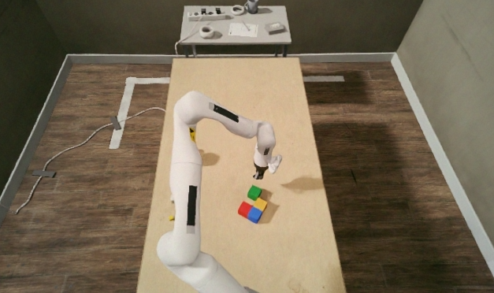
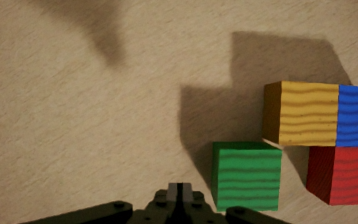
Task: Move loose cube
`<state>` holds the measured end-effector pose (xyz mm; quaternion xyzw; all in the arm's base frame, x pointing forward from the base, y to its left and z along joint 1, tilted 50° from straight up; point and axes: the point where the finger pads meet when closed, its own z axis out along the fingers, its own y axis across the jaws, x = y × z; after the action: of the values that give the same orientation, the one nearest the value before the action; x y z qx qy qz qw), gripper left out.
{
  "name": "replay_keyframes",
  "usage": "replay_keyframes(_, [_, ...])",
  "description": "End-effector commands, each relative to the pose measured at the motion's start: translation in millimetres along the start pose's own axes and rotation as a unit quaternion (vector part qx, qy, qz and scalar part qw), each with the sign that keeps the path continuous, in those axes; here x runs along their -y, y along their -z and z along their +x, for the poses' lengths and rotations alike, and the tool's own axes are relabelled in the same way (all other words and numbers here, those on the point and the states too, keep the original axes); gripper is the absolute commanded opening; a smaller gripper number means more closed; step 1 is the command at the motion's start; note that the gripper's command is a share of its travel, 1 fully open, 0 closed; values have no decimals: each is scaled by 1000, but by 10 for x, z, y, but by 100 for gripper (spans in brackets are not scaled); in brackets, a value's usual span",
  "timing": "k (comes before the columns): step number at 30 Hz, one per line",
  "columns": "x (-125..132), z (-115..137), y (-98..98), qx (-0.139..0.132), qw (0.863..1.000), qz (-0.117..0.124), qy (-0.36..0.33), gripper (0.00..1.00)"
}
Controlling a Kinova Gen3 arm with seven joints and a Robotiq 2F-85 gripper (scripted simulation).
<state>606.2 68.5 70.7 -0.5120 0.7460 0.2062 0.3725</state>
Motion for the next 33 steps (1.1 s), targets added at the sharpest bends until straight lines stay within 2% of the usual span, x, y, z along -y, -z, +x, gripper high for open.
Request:
replay_keyframes(1, [-12,7,-85,0,1000,-2,0,10])
replay_keyframes(23, [-6,3,-635,0,1000,-2,0,10])
replay_keyframes(33, [-5,3,-753,0,1000,-2,0,10])
